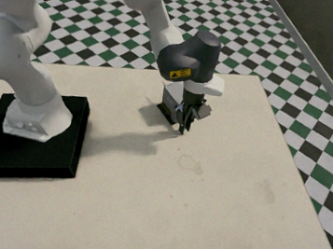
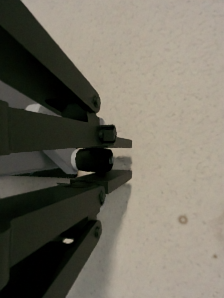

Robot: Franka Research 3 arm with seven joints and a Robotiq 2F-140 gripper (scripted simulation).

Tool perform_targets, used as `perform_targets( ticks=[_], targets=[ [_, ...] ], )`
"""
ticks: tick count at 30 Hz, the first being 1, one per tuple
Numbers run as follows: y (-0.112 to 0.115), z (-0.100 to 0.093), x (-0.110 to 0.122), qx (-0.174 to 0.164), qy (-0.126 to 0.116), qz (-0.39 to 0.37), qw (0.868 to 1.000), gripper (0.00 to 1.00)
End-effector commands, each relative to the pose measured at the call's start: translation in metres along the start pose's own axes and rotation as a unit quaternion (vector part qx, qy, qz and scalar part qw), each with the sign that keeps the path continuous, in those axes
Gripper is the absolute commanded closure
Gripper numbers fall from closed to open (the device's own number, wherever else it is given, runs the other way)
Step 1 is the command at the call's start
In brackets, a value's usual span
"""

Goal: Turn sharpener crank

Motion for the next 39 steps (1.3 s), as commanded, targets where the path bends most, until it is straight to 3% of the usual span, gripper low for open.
perform_targets(
  ticks=[1, 39],
  targets=[
    [-0.001, -0.003, 0.005, -0.001, 0.002, -0.005, 1.0, 0.9],
    [-0.005, -0.042, 0.018, -0.001, 0.002, -0.005, 1.0, 0.9]
  ],
)
Point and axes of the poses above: the point where the finger pads meet when closed, its own z axis out along the fingers, its own x axis across the jaws, y = z × x, the point moved 9 cm from there along -z, back along the fingers, and after that the axes turned 15 degrees about z, right-handed, at the moved point
